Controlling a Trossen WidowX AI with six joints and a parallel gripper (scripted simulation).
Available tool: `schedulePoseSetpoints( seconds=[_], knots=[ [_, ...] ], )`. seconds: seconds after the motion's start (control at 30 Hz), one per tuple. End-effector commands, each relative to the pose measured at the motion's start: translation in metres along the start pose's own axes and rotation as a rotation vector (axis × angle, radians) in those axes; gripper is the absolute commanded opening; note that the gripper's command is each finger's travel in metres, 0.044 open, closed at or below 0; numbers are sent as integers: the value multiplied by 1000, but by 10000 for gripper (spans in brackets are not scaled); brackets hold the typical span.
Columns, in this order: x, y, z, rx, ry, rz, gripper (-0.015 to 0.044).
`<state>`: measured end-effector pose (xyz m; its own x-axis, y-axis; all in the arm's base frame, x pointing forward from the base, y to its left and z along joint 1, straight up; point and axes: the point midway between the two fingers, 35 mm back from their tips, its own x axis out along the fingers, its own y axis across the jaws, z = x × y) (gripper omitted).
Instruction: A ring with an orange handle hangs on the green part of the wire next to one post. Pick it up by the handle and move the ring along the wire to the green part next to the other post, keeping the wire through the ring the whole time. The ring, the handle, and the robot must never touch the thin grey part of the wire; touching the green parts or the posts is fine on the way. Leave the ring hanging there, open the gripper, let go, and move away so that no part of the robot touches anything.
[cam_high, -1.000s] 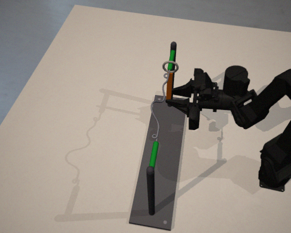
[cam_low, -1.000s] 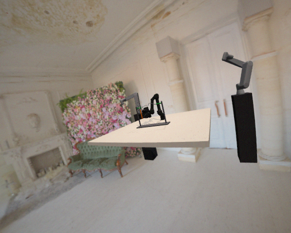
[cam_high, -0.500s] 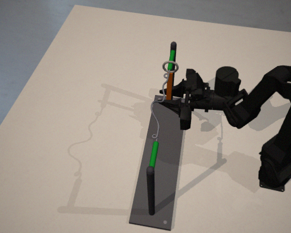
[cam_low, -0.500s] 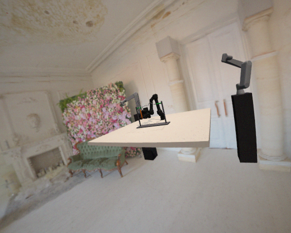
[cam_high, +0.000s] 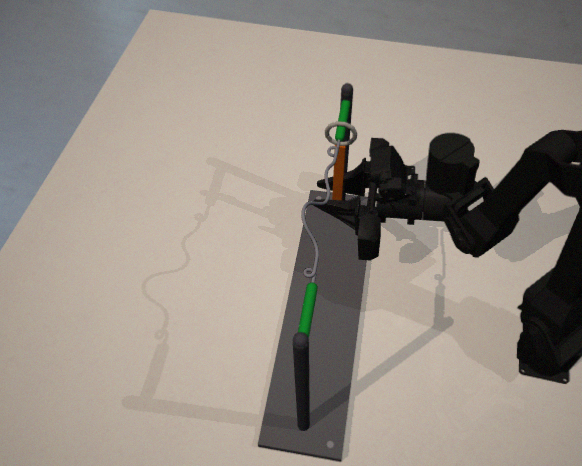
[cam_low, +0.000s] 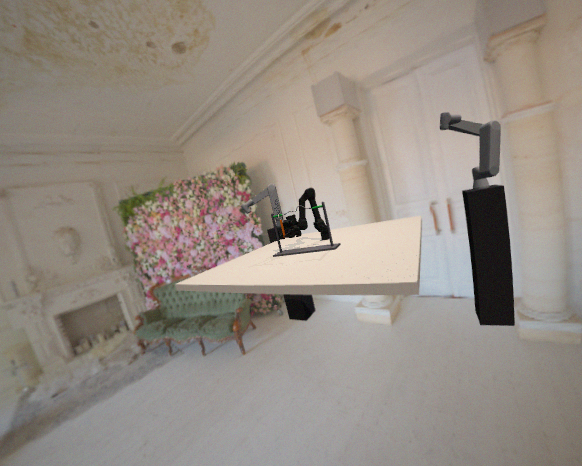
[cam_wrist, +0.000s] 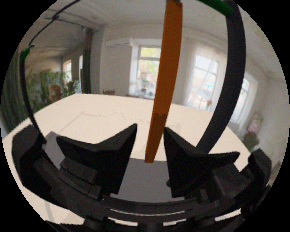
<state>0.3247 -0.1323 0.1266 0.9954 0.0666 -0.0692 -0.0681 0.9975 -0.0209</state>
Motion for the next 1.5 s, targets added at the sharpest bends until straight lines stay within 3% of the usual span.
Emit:
schedulePoseSetpoints(
  seconds=[0.0, 0.4, 0.8, 1.47],
  knots=[
    [0, -1, 0, 5, 0, -4, 160],
    [0, -1, 0, 5, 0, -4, 160],
    [0, 0, 0, 1, 1, 0, -150],
    [-1, 0, 9, 3, 0, -1, -150]
  ],
)
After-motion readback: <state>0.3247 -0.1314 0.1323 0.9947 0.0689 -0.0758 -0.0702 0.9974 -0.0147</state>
